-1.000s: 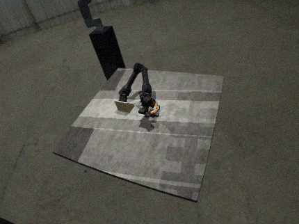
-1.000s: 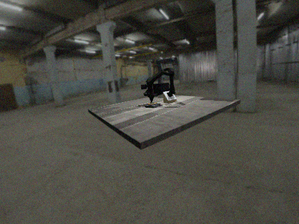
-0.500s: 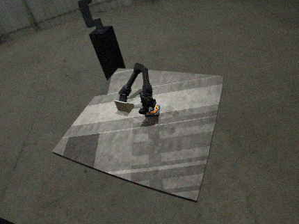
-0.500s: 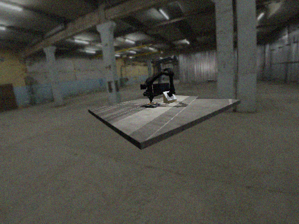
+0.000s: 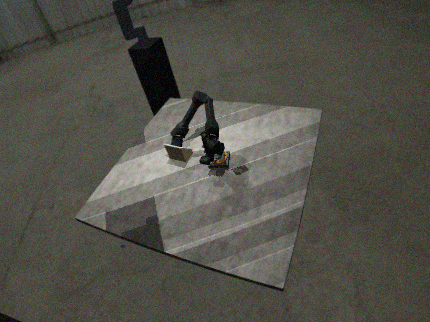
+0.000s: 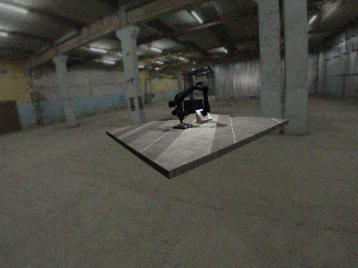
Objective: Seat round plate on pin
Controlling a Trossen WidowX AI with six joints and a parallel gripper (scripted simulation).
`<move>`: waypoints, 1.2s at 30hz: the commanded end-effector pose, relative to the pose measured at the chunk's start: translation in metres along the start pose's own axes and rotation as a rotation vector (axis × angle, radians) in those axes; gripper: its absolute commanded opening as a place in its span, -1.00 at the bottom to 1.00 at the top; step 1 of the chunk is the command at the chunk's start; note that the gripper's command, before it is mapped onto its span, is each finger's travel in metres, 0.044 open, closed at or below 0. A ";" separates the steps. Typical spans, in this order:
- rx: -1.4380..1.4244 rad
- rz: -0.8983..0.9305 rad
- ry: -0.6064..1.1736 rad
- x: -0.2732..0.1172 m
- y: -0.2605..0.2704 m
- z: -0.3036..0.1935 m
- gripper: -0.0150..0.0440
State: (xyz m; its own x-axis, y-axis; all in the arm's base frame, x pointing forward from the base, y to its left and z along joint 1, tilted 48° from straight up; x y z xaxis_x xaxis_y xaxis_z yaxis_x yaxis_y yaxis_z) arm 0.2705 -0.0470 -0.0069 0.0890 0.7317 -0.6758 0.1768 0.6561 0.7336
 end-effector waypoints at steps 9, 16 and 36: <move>-0.017 -0.003 -0.016 0.000 0.000 0.007 -0.49; -0.017 -0.003 -0.016 0.000 0.000 0.008 -0.49; -0.018 -0.003 -0.017 0.000 0.001 0.022 -0.49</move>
State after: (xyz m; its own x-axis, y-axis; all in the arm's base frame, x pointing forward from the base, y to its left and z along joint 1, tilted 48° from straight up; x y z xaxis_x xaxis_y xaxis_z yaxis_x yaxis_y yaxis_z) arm 0.2842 -0.0503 -0.0070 0.0923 0.7281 -0.6792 0.1742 0.6598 0.7310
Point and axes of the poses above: the point midway between the two fingers, 35 mm back from their tips, its own x axis out along the fingers, its own y axis across the jaws, z = x × y, the point moved 2 cm from there along -x, back along the fingers, and after that the axes turned 9 degrees about x, right-handed, at the moved point
